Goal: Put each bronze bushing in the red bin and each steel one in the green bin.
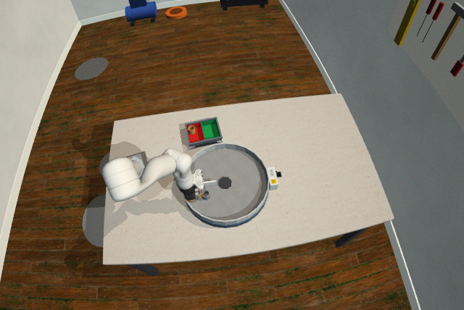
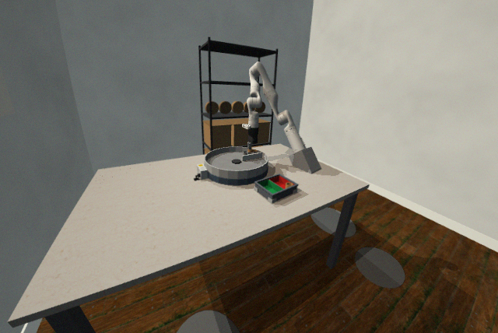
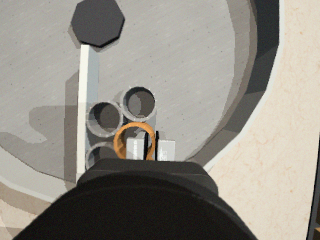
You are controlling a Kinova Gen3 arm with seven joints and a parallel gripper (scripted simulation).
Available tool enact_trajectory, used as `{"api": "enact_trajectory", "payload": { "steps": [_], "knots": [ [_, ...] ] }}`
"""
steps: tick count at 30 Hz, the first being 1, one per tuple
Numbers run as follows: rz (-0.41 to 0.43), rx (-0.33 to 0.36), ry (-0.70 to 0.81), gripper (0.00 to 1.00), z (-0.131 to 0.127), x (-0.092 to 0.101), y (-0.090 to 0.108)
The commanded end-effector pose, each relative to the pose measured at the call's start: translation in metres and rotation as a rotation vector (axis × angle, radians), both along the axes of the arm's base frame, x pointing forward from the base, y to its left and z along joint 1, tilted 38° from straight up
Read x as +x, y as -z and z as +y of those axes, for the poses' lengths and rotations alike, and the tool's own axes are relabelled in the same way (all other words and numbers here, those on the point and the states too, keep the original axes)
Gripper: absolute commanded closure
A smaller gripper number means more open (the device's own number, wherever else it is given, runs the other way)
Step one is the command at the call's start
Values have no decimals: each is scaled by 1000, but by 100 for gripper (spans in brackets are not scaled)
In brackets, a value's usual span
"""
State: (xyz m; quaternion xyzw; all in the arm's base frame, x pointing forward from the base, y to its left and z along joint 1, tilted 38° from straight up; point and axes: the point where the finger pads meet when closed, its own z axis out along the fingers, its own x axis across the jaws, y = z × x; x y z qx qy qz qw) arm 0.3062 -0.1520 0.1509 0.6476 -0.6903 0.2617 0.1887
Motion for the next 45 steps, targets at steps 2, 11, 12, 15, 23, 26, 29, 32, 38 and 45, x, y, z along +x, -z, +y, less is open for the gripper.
{"api": "enact_trajectory", "payload": {
  "steps": [2, 11, 12, 15, 23, 26, 29, 32, 38, 45],
  "knots": [
    [0, 0, -1, 100, 1, 0, -1],
    [1, 0, -3, 100, 3, 0, -3],
    [2, 0, -3, 100, 4, 0, -4],
    [3, 1, -5, 100, 5, 0, -5],
    [-1, 0, -1, 100, 5, 0, -6],
    [0, 0, -2, 100, 6, 0, -7],
    [1, 0, -3, 100, 7, 0, -8],
    [1, 0, -3, 100, 7, 0, -8],
    [3, 1, -5, 100, 10, -1, -11],
    [3, 1, -5, 100, 10, -1, -11]
  ]
}}
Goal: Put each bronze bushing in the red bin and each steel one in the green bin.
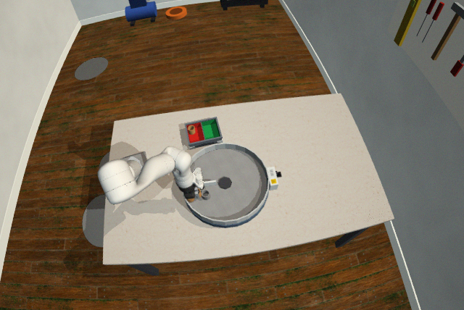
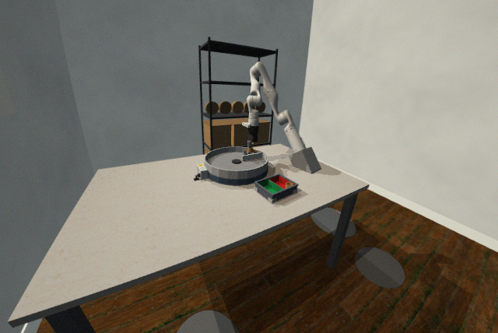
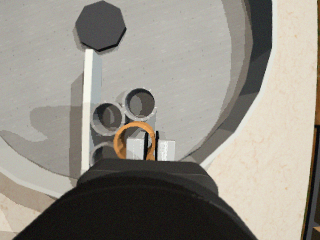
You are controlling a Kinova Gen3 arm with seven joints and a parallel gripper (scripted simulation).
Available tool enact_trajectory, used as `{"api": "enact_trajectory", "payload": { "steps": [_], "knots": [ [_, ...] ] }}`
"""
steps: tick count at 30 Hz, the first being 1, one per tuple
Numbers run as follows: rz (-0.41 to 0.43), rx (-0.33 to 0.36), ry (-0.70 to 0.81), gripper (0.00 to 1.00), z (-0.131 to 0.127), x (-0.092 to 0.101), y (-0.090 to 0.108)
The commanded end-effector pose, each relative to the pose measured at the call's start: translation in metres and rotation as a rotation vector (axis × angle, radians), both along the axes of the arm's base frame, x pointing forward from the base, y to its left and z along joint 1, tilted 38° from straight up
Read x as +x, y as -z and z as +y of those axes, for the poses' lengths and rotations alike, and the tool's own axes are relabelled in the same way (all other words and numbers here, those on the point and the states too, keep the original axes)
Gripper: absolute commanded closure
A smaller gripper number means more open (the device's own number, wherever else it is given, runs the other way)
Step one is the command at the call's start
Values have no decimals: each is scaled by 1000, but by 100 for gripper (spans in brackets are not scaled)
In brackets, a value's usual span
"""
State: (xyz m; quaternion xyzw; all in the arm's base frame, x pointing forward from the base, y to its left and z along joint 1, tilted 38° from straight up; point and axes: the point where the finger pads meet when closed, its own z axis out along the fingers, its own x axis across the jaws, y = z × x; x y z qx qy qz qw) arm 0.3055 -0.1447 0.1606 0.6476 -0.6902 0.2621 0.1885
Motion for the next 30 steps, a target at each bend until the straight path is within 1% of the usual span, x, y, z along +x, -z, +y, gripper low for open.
{"api": "enact_trajectory", "payload": {
  "steps": [1, 30],
  "knots": [
    [4, 1, -5, 100, 2, 0, -1],
    [2, 0, -3, 100, 7, -1, -8]
  ]
}}
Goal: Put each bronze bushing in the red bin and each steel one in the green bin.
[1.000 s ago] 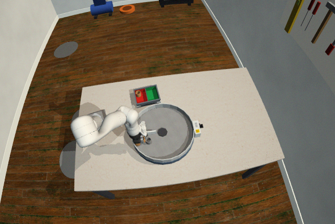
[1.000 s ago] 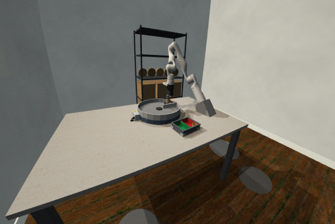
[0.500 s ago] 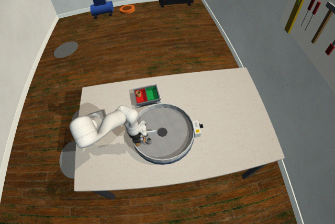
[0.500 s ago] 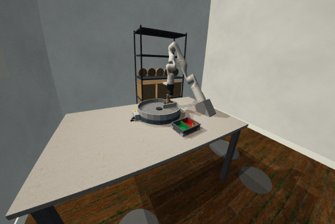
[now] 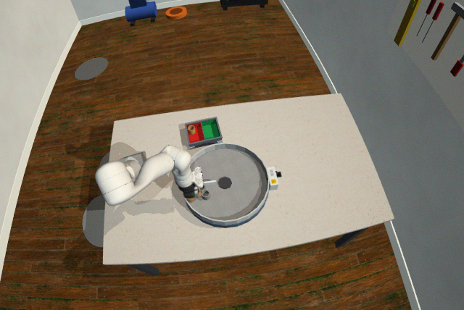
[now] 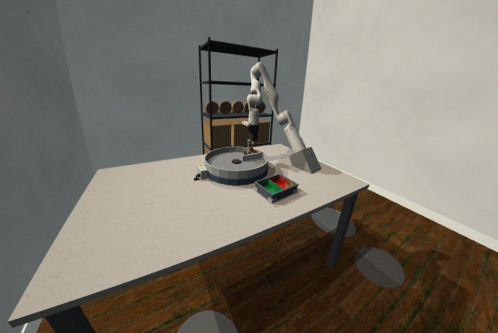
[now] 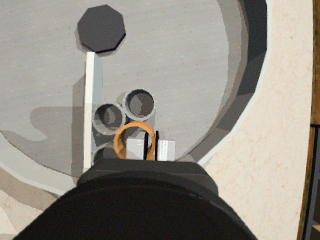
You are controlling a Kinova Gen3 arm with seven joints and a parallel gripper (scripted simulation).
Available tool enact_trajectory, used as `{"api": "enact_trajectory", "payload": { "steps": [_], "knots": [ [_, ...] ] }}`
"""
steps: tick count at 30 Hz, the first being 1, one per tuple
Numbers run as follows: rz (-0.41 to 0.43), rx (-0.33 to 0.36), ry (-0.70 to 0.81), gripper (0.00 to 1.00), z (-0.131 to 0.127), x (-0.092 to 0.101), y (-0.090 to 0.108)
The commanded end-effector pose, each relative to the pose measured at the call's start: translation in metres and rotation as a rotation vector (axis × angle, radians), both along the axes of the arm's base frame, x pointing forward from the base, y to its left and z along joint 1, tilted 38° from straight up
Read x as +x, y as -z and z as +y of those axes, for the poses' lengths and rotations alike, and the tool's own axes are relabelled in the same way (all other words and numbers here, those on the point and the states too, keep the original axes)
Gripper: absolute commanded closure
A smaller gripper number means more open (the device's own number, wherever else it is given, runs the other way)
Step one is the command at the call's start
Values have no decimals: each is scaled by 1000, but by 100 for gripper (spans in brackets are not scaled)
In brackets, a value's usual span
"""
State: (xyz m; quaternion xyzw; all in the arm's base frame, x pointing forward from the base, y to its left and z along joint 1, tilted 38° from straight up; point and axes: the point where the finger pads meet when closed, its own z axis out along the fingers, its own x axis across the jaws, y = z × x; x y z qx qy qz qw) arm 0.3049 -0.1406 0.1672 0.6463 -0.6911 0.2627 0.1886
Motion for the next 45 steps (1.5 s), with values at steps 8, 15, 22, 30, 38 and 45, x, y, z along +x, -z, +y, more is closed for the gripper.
{"api": "enact_trajectory", "payload": {
  "steps": [8, 15, 22, 30, 38, 45],
  "knots": [
    [5, 2, -7, 100, 5, 0, -4],
    [1, 1, -4, 100, 4, 0, -4],
    [3, 1, -6, 100, 6, 0, -6],
    [5, 2, -7, 100, 9, -1, -9],
    [5, 2, -7, 100, 9, -1, -9],
    [3, 1, -6, 100, 20, -2, -25]
  ]
}}
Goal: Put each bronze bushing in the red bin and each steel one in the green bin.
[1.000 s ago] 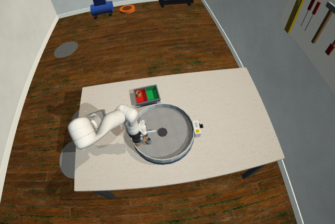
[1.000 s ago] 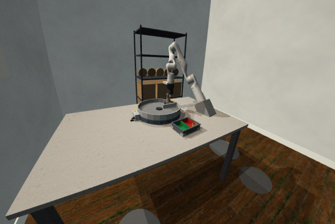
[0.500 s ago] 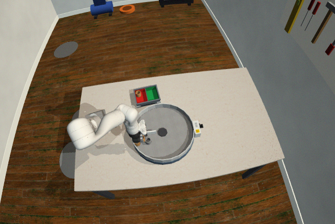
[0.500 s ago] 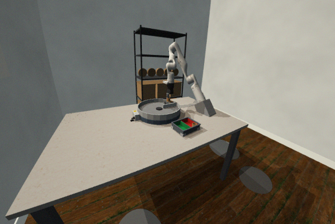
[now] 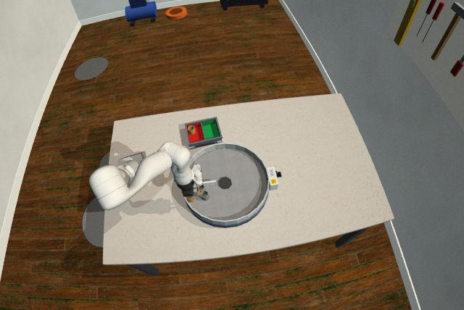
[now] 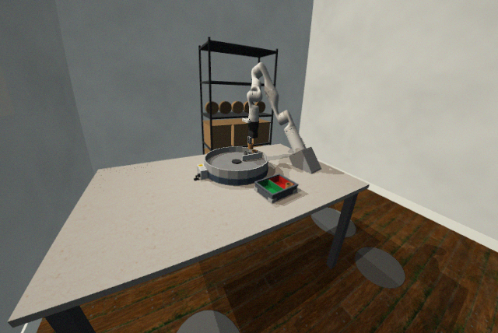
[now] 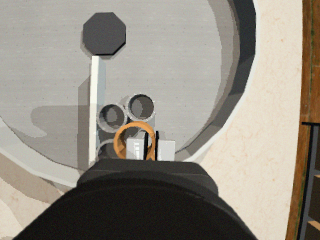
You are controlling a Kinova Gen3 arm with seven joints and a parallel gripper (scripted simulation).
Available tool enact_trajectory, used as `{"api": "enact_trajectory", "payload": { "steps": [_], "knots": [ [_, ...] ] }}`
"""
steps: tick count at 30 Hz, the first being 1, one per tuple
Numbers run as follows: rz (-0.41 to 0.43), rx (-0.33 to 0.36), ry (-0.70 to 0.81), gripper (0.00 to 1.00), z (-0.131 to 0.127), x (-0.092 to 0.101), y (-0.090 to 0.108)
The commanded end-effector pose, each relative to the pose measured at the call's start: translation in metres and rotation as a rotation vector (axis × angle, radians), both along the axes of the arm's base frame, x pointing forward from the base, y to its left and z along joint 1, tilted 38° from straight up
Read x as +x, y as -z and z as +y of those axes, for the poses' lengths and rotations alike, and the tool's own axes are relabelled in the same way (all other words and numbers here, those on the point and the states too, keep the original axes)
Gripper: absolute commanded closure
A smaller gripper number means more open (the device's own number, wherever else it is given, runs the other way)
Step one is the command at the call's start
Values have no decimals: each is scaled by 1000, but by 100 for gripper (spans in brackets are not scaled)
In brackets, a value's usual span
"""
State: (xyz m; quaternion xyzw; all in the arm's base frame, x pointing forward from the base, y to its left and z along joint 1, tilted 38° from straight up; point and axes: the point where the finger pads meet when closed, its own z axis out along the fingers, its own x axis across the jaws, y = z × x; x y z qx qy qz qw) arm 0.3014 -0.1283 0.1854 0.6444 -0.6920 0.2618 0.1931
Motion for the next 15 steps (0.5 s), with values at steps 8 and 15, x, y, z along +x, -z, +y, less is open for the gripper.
{"api": "enact_trajectory", "payload": {
  "steps": [8, 15],
  "knots": [
    [-1, 7, -14, 100, 21, 0, -24],
    [-1, 7, -14, 100, 21, 0, -24]
  ]
}}
